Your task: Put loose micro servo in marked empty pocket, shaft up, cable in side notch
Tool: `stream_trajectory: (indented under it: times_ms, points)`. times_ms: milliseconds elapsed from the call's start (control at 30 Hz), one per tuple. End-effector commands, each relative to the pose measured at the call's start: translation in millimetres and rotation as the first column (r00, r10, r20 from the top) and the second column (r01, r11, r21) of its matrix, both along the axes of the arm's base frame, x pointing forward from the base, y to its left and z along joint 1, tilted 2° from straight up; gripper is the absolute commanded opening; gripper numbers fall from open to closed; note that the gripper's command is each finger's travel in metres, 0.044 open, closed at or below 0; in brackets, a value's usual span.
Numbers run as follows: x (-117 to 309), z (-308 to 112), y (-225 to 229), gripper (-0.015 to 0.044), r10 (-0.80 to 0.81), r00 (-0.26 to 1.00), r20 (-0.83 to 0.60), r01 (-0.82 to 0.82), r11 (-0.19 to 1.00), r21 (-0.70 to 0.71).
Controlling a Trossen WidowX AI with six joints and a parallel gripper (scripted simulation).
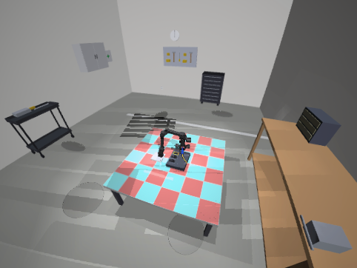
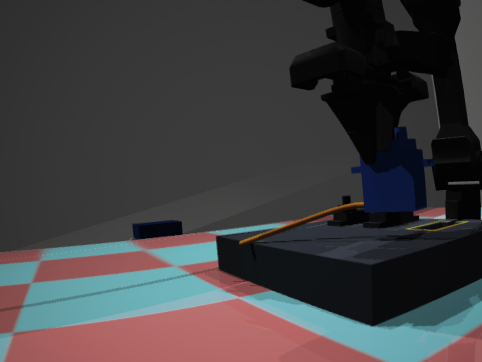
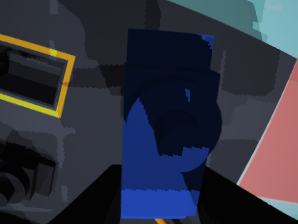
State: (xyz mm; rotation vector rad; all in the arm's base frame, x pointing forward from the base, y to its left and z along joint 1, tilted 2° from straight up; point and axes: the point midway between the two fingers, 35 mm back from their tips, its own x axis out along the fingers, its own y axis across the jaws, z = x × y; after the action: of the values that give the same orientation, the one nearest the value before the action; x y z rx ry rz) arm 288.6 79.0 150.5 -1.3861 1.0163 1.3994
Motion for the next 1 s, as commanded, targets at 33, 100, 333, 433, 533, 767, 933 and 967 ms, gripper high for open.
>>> stream_trajectory:
  times_ms: [33, 100, 333, 433, 533, 767, 933, 967]
  points:
    - [0.2, 0.9, 0.3, 0.0000, -0.160, 0.987, -0.007, 0.160, 0.987, 0.006]
    - [0.2, 0.9, 0.3, 0.0000, -0.228, 0.974, -0.010, 0.228, 0.974, 0.007]
    - [0.2, 0.9, 0.3, 0.0000, -0.454, 0.891, -0.023, 0.454, 0.891, 0.009]
    - [0.2, 0.9, 0.3, 0.0000, -0.544, 0.839, -0.028, 0.544, 0.839, 0.009]
    - [0.2, 0.9, 0.3, 0.0000, -0.627, 0.778, -0.034, 0.628, 0.778, 0.008]
    - [0.2, 1.0, 0.3, 0.0000, -0.795, 0.605, -0.046, 0.796, 0.605, 0.004]
    - [0.2, 1.0, 0.3, 0.0000, -0.887, 0.459, -0.055, 0.888, 0.460, 0.000]
    - [0.2, 1.0, 0.3, 0.0000, -0.902, 0.428, -0.056, 0.903, 0.429, -0.001]
